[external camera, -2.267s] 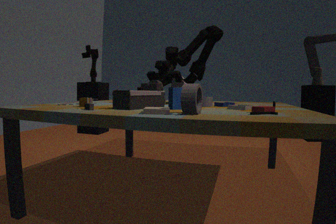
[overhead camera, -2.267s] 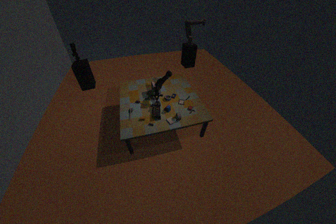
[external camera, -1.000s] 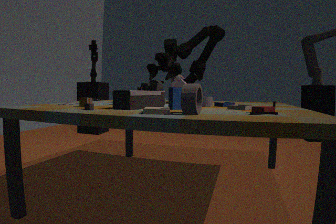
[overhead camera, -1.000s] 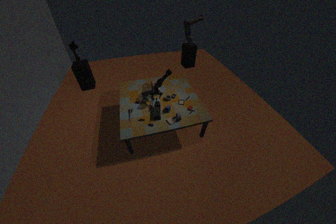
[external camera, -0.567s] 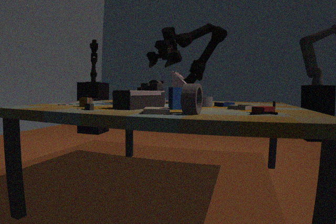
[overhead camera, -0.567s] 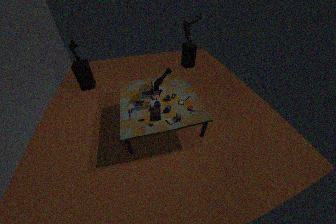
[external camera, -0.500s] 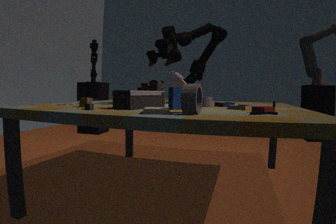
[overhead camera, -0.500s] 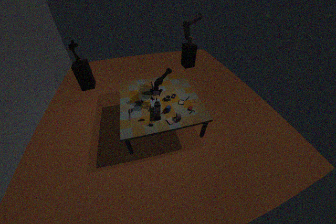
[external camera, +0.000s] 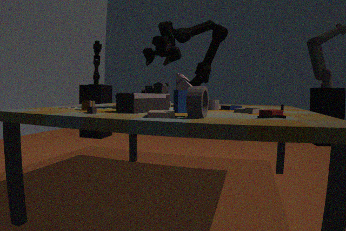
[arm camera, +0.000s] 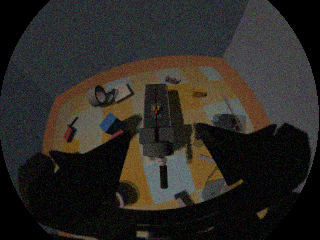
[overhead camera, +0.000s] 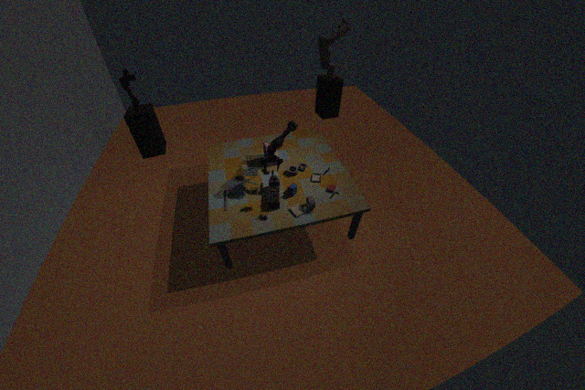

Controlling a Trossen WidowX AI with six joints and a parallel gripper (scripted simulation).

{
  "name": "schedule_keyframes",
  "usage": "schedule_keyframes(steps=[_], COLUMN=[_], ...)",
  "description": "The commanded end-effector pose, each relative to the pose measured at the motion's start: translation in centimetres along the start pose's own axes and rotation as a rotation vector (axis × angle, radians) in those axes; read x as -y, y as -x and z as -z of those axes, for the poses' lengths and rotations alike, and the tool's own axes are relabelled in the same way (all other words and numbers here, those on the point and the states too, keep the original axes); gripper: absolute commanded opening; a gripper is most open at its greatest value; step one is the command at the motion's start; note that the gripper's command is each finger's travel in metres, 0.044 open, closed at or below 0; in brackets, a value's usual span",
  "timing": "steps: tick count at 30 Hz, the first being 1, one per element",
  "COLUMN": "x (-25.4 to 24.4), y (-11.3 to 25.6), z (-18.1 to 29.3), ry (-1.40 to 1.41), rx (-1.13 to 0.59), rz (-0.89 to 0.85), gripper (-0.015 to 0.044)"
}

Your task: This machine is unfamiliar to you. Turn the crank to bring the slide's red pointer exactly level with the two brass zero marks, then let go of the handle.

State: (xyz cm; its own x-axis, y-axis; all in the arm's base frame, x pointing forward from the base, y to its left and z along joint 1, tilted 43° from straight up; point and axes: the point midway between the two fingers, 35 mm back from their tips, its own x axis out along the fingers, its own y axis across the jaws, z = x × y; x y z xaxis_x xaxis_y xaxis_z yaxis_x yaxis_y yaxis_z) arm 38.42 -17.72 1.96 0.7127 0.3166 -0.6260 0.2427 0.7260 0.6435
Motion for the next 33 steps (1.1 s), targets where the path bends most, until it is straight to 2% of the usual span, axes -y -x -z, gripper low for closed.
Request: schedule_keyframes(steps=[1, 12, 21, 33], x=[-0.1, -0.1, -0.3, -0.3], y=[-1.3, -4.6, -8.8, -8.9], z=[-1.2, -4.0, -0.1, 0.0], ry=[0.021, 0.069, 0.068, 0.068], rx=[-0.014, -0.037, -0.037, -0.037], rz=[-0.018, -0.049, -0.051, -0.051], gripper=[0.044, 0.044, 0.044, 0.044])
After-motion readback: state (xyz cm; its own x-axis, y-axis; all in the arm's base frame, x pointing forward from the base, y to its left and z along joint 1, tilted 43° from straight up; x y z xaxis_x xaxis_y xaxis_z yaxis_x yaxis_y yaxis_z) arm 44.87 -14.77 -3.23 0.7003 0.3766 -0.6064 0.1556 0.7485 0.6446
